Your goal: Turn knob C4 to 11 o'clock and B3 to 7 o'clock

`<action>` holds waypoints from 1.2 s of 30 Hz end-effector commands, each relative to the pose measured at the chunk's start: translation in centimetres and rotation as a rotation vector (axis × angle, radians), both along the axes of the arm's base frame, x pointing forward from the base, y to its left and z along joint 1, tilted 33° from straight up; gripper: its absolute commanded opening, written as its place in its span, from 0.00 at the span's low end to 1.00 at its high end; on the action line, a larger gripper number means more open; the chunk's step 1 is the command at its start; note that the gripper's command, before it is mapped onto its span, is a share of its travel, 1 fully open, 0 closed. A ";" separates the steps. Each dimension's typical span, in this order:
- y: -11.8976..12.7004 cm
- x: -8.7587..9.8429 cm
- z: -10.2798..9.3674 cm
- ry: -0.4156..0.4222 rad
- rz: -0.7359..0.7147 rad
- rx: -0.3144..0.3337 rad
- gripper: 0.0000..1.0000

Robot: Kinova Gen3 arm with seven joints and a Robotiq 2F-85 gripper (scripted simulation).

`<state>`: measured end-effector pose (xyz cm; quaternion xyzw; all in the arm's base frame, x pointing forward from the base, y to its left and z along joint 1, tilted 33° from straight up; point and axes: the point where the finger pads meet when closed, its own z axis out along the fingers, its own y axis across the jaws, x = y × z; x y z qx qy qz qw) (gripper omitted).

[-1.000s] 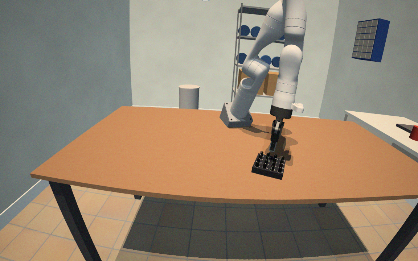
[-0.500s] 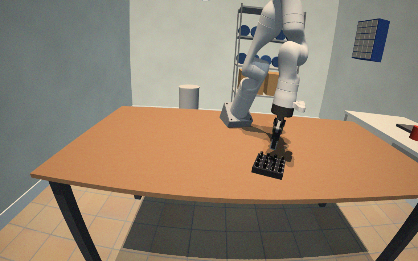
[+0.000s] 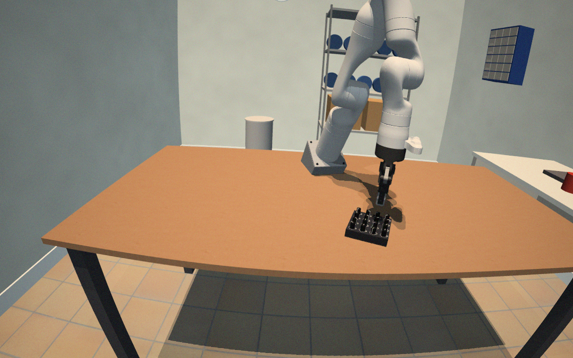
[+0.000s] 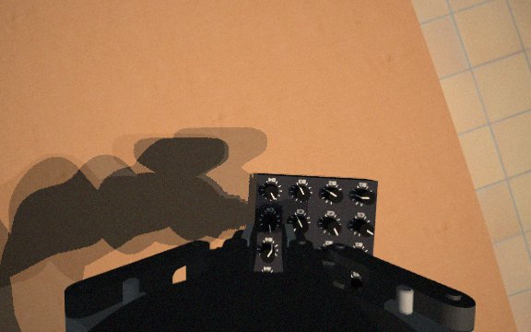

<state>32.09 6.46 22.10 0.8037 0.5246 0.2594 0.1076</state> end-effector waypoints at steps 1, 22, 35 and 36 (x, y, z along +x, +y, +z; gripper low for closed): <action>0.1 0.0 0.0 -0.001 0.003 0.001 0.19; -0.1 -0.2 0.4 0.036 -0.294 0.186 0.19; -0.3 -0.6 0.8 0.086 -0.714 0.449 0.19; -0.3 -0.6 0.9 0.091 -0.756 0.475 0.19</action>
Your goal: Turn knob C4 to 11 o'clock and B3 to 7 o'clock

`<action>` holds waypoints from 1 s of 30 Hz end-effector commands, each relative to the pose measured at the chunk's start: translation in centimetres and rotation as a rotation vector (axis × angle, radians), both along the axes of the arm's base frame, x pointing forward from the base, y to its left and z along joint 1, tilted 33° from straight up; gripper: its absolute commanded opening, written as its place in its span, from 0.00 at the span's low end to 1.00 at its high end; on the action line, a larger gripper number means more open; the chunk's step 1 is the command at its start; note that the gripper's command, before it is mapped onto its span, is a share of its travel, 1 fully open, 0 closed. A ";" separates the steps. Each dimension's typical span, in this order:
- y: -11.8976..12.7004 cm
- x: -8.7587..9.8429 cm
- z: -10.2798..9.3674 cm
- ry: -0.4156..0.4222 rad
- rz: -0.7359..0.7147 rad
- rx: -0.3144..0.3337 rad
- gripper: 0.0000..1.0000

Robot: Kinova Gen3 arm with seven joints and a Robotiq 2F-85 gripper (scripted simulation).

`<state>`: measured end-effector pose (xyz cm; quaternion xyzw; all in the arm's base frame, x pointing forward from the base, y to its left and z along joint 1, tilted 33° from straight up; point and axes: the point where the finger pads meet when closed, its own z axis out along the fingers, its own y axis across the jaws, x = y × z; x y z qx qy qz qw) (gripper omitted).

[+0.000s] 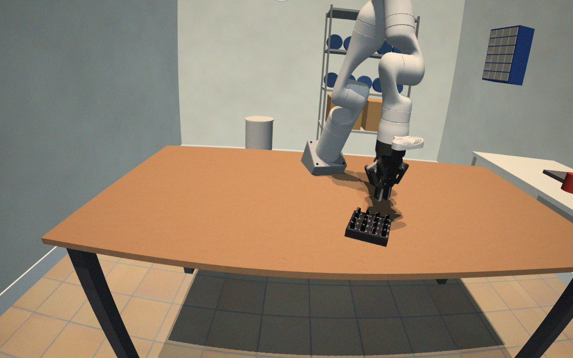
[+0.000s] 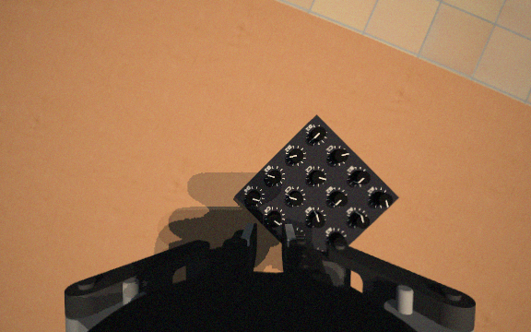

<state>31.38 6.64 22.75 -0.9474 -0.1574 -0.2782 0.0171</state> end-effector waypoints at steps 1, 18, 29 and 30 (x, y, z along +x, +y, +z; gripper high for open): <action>-0.5 0.1 0.3 0.006 -0.107 0.043 0.19; -0.4 -0.2 0.9 0.075 -0.636 0.375 0.19; -0.4 -0.3 1.0 0.095 -0.794 0.475 0.19; -0.4 -0.3 1.0 0.095 -0.794 0.475 0.19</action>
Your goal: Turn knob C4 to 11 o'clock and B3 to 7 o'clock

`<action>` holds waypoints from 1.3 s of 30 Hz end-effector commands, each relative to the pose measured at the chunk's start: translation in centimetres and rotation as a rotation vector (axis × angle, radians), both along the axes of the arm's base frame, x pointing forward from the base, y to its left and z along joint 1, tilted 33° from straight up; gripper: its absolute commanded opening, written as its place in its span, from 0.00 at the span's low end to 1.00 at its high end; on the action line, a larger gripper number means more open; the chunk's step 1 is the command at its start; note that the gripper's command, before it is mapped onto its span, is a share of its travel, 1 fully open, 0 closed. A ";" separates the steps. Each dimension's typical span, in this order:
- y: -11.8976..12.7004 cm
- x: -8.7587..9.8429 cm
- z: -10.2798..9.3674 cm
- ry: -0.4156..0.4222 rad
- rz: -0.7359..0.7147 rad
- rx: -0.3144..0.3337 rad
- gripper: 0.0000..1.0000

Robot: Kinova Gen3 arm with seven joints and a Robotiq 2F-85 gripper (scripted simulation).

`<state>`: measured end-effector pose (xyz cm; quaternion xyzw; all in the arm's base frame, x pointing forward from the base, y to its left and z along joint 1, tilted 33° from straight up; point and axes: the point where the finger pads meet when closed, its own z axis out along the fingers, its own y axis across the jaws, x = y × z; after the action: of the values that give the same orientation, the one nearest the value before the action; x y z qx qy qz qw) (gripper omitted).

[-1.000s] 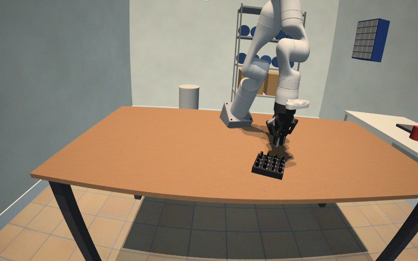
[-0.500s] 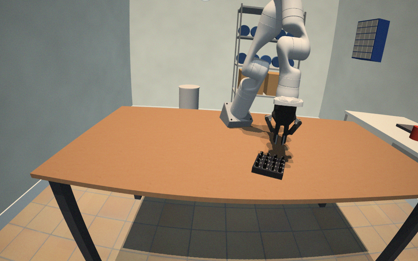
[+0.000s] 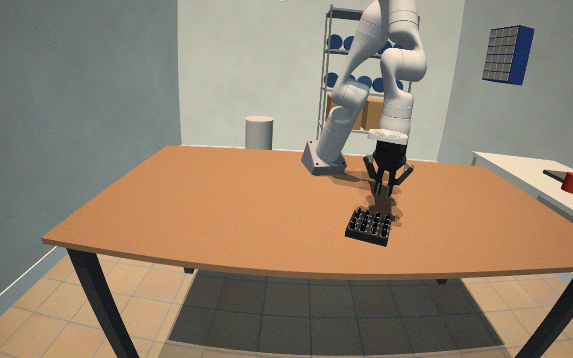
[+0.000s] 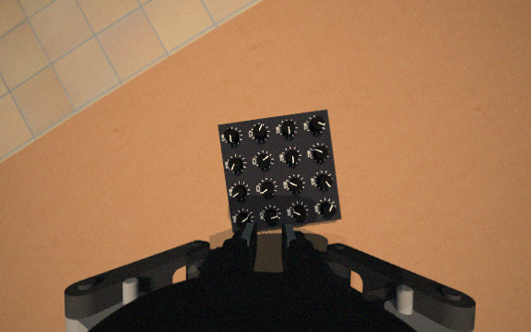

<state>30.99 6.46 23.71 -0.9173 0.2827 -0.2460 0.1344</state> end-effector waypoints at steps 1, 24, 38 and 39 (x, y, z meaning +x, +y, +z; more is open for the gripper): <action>-0.2 0.1 0.1 -0.001 -0.015 0.003 0.19; -0.2 0.1 0.1 0.000 -0.028 0.011 0.19; -0.2 0.1 0.1 0.000 -0.028 0.011 0.19; -0.2 0.1 0.1 0.000 -0.028 0.011 0.19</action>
<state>31.04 6.26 23.79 -0.9126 0.2973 -0.2457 0.1360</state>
